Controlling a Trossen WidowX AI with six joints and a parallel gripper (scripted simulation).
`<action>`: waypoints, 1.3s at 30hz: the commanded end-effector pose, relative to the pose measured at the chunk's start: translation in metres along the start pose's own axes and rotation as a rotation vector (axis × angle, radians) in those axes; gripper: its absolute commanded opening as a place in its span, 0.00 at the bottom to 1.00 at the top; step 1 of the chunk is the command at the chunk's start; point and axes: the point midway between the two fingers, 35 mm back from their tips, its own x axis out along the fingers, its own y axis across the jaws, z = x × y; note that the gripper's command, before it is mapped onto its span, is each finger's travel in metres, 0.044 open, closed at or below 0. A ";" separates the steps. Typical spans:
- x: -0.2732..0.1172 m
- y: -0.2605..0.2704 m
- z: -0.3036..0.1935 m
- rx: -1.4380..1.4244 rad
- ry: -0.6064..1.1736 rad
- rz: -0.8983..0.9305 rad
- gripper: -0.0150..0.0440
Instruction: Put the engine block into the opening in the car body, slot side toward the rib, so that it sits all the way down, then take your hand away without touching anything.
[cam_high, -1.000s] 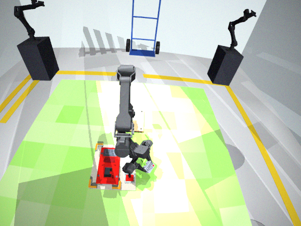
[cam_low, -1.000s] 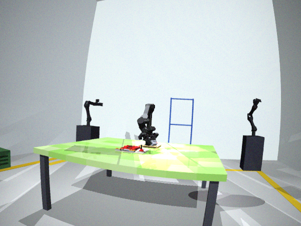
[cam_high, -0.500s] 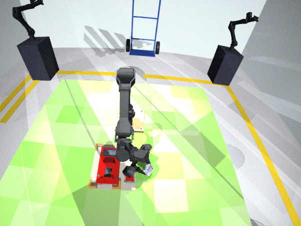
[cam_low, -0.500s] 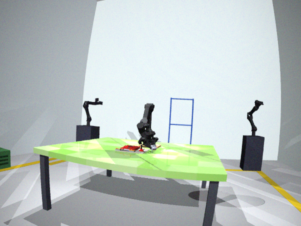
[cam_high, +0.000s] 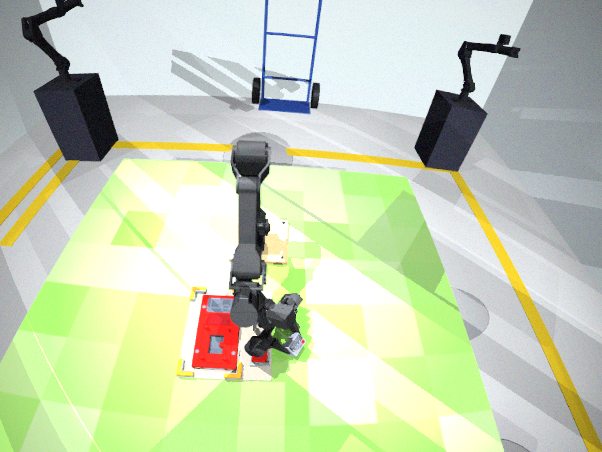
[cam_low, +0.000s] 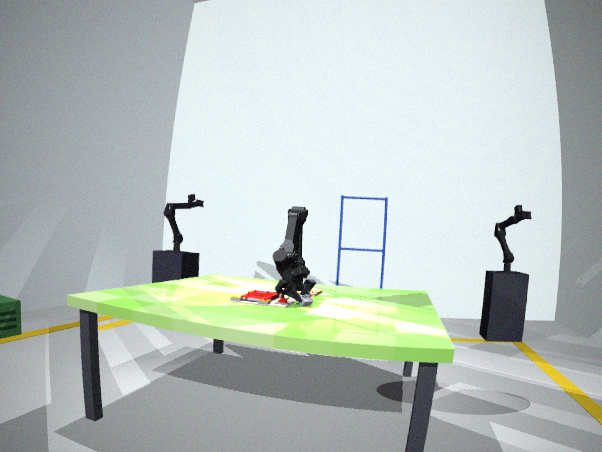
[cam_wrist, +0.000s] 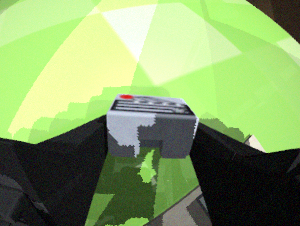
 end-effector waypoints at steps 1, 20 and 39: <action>0.001 0.000 -0.001 0.001 0.001 0.001 0.39; 0.001 0.000 -0.001 0.001 0.001 0.001 1.00; -0.043 0.006 0.004 0.013 0.015 0.014 1.00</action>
